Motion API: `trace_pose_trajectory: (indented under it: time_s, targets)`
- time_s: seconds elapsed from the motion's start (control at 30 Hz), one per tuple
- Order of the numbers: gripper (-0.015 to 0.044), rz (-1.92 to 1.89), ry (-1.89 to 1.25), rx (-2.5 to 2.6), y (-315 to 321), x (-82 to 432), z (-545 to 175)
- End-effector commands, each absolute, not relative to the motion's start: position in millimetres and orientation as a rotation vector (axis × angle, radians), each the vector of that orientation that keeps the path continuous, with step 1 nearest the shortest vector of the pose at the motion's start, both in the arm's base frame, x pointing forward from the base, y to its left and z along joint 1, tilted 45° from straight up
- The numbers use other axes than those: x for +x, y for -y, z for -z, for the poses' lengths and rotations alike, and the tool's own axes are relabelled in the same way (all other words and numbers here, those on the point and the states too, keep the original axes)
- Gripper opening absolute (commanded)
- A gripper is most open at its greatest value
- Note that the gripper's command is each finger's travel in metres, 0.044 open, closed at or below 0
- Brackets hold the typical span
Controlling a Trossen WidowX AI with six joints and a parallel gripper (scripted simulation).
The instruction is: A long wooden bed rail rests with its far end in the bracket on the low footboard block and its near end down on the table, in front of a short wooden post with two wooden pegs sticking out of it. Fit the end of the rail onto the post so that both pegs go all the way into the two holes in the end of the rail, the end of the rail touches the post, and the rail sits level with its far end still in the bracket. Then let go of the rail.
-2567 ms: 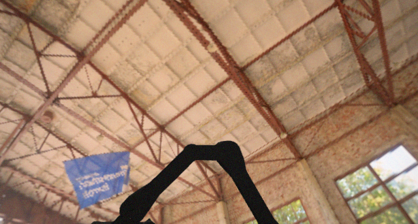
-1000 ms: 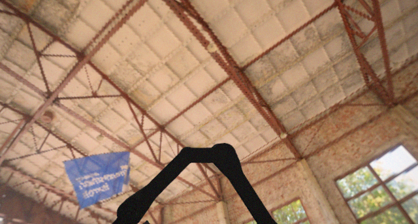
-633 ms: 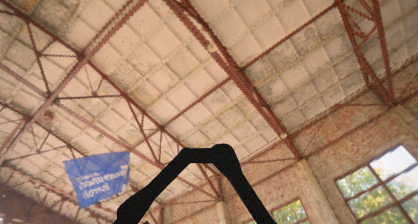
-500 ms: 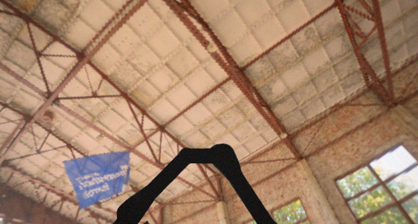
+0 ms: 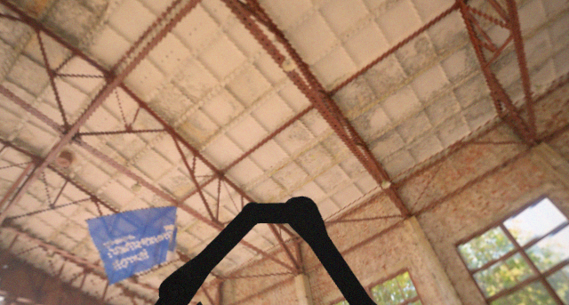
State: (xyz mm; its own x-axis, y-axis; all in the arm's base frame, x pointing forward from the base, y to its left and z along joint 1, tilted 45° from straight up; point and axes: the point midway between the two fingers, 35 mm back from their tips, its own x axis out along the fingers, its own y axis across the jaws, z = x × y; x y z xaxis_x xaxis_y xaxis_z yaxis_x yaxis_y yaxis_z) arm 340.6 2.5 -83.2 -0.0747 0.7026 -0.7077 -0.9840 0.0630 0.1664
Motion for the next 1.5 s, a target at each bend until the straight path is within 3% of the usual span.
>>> trace_pose_trajectory:
  time_s: [0.0,1.47]
  targets:
    - [0.0000,-1.470,-0.760,-0.484,3.0,343.2,83.1]
    - [0.0000,-1.469,-0.761,-0.484,13.4,341.4,91.7]
